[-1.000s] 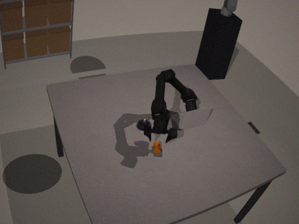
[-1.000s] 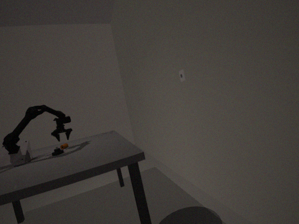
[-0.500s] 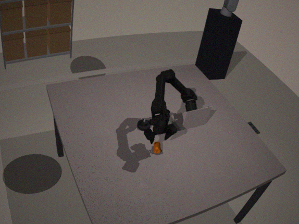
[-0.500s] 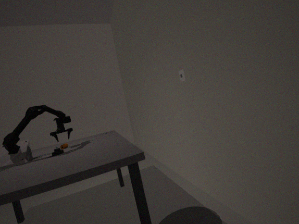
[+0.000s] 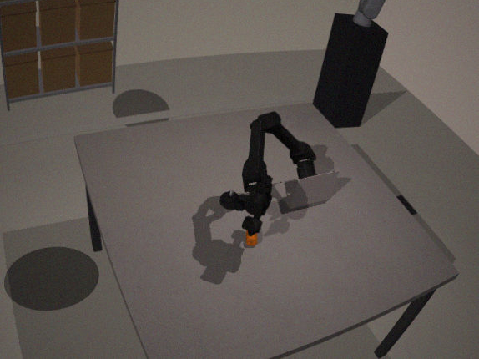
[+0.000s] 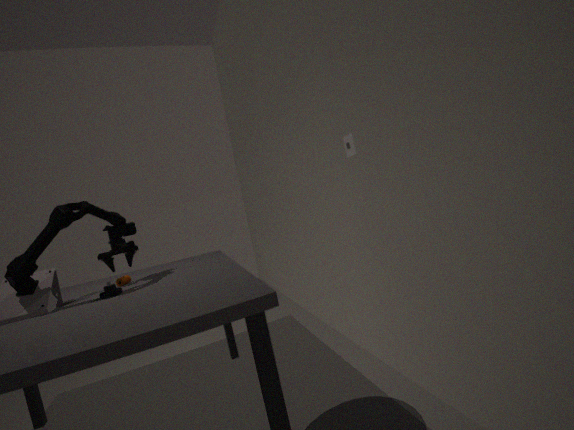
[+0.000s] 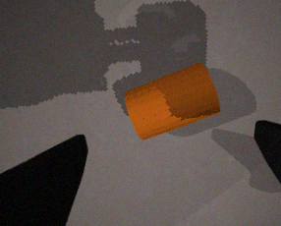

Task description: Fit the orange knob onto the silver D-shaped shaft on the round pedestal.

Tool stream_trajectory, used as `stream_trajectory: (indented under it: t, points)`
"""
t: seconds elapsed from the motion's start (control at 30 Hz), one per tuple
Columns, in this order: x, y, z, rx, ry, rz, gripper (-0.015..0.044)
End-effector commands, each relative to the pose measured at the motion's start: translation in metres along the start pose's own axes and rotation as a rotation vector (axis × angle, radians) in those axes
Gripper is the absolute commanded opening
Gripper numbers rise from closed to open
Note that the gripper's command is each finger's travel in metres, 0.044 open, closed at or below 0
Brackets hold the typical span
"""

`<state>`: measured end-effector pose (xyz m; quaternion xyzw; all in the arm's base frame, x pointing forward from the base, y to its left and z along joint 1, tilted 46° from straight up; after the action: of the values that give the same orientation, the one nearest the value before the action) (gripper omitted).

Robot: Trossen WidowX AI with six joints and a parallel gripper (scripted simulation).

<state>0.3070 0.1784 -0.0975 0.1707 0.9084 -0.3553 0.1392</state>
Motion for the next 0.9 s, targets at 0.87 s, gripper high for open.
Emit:
stream_trajectory:
  t: [0.87]
  points:
    - [0.0033,0.0088,-0.005,-0.003,0.003,-1.872,0.044]
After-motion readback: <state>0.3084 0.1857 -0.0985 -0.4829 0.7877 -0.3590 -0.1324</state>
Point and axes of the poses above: the point midway between the two fingers, 35 mm back from their tips, its own z axis out along the fingers, its own y axis across the jaws, x = y × z, the point moved 1 cm from there along -z, back along the fingers, and after that the axes turned 12 degrees about -z, right-handed, at the moved point
